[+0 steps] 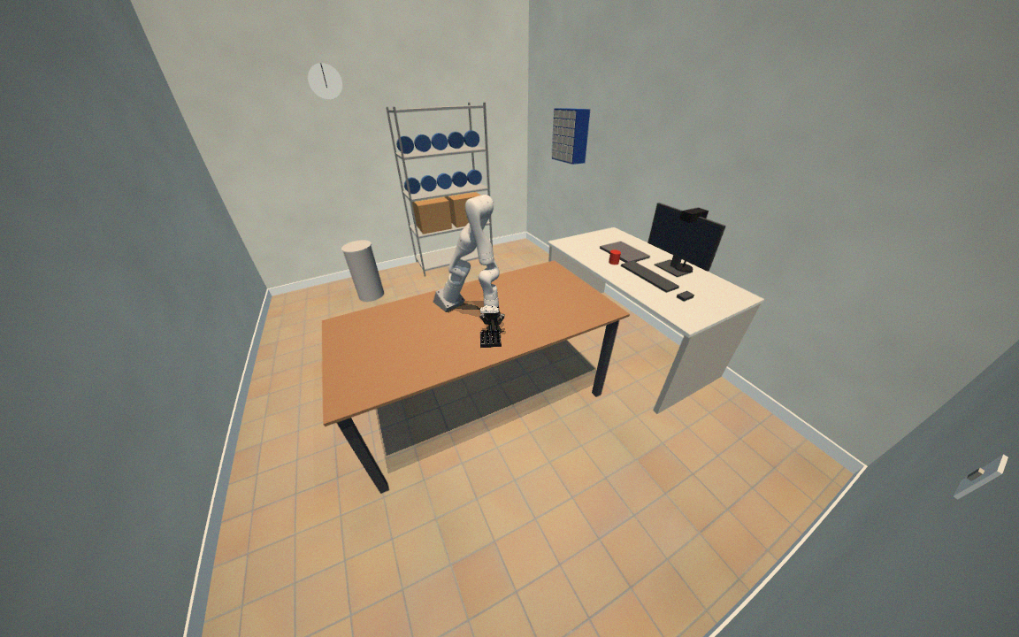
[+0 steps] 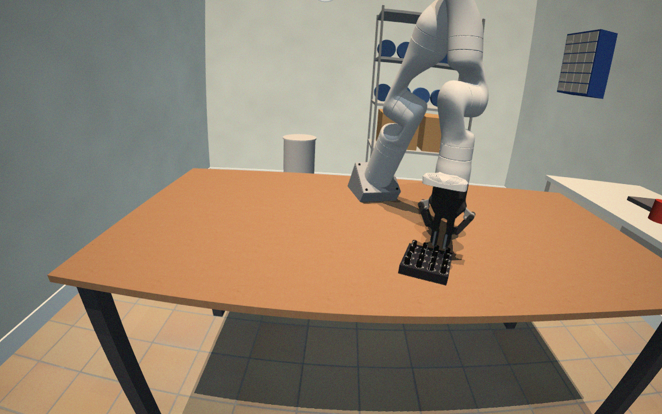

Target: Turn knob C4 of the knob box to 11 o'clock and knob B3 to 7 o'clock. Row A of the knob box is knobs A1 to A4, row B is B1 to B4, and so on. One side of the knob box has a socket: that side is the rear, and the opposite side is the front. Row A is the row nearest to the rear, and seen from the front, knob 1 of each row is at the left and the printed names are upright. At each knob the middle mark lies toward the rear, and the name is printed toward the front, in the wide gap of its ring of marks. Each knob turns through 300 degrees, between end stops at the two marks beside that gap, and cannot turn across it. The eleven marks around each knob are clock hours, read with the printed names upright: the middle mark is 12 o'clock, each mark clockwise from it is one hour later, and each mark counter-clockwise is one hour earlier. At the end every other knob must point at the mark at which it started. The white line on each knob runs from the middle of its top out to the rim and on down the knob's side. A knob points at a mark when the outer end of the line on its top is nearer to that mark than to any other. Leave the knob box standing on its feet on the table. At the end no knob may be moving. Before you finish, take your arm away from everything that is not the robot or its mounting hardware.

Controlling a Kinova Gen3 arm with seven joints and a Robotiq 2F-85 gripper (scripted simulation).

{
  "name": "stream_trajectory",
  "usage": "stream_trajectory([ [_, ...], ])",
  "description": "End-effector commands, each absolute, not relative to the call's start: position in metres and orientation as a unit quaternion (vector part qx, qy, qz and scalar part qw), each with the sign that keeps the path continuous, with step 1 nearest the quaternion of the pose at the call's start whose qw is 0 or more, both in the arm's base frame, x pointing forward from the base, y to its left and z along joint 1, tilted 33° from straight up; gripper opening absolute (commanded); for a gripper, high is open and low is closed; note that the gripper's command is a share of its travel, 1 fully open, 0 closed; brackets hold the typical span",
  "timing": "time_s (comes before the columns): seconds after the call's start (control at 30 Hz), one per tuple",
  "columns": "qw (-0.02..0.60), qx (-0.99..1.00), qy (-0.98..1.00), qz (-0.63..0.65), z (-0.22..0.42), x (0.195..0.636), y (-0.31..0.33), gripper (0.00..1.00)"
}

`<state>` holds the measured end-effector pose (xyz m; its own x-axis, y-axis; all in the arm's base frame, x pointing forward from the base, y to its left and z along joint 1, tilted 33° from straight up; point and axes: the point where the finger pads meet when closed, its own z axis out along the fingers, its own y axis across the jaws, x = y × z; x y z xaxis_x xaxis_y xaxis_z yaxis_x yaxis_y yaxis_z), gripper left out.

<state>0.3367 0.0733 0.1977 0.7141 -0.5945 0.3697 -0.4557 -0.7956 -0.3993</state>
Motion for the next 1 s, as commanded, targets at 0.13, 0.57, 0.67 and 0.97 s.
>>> stream_trajectory([
  [0.13, 0.136, -0.912, 0.297, -0.246, 0.1915, 0.3397, 0.0689, 0.19],
  [0.57, 0.136, -0.912, 0.297, -0.246, 0.1894, 0.3411, 0.0693, 0.19],
  [0.67, 0.136, -0.912, 0.297, -0.246, 0.1894, 0.3411, 0.0693, 0.19],
  [0.97, 0.136, -0.912, 0.297, -0.246, 0.1894, 0.3411, 0.0693, 0.19],
])
